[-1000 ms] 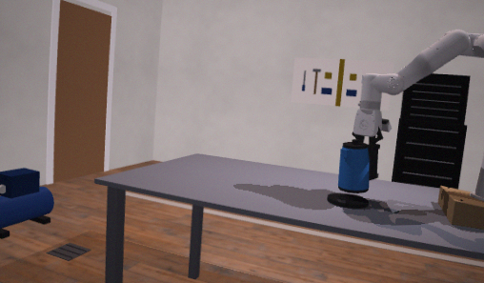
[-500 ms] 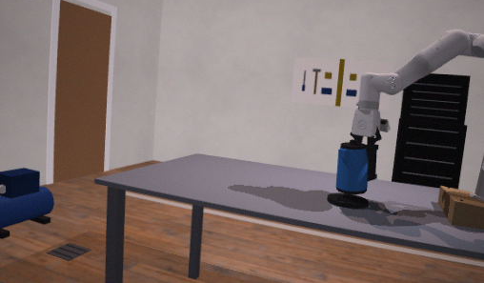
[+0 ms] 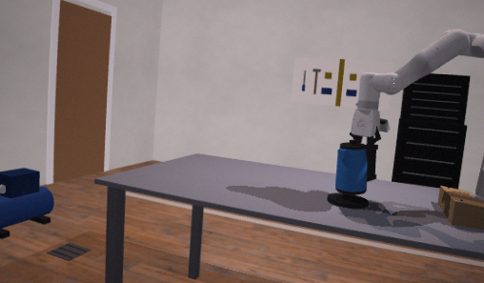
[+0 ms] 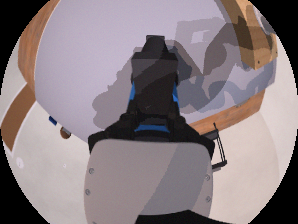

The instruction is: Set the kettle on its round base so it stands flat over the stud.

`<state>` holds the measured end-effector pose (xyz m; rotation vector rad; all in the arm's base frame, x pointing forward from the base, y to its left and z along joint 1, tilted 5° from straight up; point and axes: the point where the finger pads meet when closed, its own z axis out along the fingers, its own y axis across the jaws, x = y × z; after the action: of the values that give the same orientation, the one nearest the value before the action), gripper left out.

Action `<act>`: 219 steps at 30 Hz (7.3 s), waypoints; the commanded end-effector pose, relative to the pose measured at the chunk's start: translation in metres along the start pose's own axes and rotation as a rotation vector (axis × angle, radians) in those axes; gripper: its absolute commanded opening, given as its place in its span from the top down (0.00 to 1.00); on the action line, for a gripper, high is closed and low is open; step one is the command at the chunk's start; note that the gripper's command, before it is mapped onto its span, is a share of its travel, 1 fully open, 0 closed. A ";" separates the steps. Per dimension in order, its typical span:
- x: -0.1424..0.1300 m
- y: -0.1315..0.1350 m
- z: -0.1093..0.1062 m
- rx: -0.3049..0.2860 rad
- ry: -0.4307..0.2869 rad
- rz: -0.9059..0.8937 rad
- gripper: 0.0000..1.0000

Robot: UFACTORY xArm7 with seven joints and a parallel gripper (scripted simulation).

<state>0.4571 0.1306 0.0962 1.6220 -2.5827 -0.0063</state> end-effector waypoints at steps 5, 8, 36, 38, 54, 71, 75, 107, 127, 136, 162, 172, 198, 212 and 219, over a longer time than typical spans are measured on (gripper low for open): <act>-0.001 -0.001 -0.002 0.003 -0.004 0.000 1.00; -0.001 -0.001 -0.002 0.003 -0.004 0.000 1.00; -0.001 -0.001 -0.002 0.003 -0.004 0.000 1.00; -0.001 -0.001 -0.002 0.003 -0.004 0.000 1.00; -0.001 -0.001 -0.002 0.003 -0.004 0.000 1.00; -0.005 -0.001 -0.002 0.003 -0.004 0.000 1.00; -0.005 -0.001 -0.002 0.003 -0.004 0.000 1.00; -0.005 -0.001 0.000 0.003 -0.004 0.000 1.00; -0.005 -0.001 0.013 0.003 -0.004 0.000 1.00; -0.005 -0.001 0.013 0.003 -0.004 0.000 1.00; -0.005 -0.001 0.015 0.003 -0.004 0.000 1.00; -0.005 -0.001 0.016 0.003 -0.004 0.000 1.00; -0.005 -0.001 0.019 0.004 -0.004 0.000 1.00; -0.005 -0.001 0.022 0.004 -0.004 0.000 1.00; -0.005 -0.001 0.022 0.004 -0.004 0.000 1.00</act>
<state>0.4564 0.1329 0.0725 1.6220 -2.5826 -0.0062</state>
